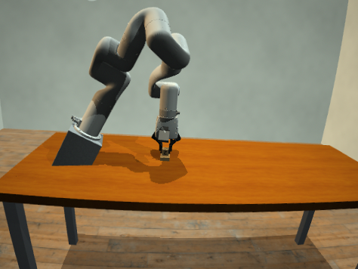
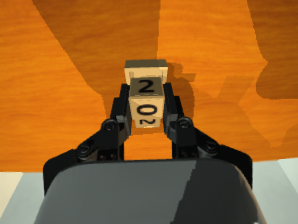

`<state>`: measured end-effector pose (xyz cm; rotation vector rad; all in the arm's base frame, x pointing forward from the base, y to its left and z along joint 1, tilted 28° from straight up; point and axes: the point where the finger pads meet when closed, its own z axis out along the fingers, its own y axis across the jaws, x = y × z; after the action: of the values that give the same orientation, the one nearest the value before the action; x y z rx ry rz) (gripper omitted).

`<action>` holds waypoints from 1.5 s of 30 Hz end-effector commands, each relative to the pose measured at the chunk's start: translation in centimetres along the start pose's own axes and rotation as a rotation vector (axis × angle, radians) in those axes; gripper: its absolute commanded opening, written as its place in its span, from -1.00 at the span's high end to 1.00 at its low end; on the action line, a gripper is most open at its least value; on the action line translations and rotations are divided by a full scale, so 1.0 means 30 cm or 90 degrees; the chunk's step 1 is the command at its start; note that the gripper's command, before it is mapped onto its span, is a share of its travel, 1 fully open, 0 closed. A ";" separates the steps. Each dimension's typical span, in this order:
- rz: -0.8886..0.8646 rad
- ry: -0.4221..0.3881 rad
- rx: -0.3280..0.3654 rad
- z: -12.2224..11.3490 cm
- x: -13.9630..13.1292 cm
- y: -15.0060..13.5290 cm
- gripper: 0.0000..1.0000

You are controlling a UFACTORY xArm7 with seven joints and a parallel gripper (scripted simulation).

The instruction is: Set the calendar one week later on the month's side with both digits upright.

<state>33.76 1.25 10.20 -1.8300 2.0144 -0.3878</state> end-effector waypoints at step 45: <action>0.000 0.000 0.001 0.018 -0.001 -0.002 0.47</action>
<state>33.98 1.28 9.79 -1.8297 2.0145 -0.3881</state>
